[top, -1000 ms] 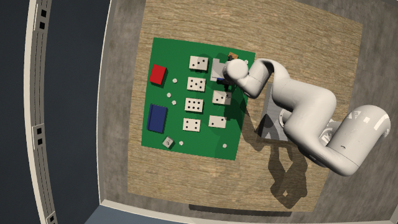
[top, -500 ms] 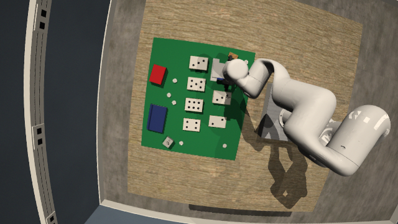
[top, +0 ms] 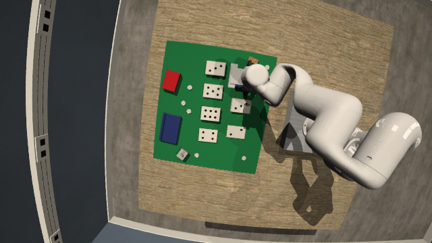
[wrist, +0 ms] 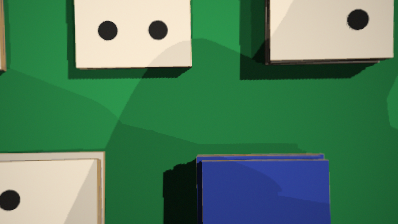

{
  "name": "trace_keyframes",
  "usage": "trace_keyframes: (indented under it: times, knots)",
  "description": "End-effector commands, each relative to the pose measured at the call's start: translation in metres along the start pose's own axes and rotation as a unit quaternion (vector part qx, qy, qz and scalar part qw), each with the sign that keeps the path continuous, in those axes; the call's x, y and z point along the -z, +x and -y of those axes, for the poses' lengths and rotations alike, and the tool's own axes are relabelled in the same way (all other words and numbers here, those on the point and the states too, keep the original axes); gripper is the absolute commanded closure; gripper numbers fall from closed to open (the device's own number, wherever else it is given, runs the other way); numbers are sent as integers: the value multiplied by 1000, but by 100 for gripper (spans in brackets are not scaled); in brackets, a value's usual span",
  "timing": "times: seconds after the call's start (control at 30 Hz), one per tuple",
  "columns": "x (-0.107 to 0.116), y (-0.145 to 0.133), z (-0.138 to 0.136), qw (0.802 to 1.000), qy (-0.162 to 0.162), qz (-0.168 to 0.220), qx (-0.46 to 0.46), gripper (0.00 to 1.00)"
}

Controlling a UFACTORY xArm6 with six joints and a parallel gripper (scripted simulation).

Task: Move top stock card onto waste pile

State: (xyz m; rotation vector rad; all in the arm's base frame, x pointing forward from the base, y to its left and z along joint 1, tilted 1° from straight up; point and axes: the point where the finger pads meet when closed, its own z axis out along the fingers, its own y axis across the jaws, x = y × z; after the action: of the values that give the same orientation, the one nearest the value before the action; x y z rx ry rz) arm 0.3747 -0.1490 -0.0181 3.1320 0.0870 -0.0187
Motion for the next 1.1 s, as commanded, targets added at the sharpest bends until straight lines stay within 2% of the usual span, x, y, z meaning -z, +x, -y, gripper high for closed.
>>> trace_keyframes:
  times: [0.0, 1.07]
  knots:
    - [0, 2, -1, 1000, -1, -2, 0, 13]
    - [-5, 2, -1, 1000, -1, -2, 0, 13]
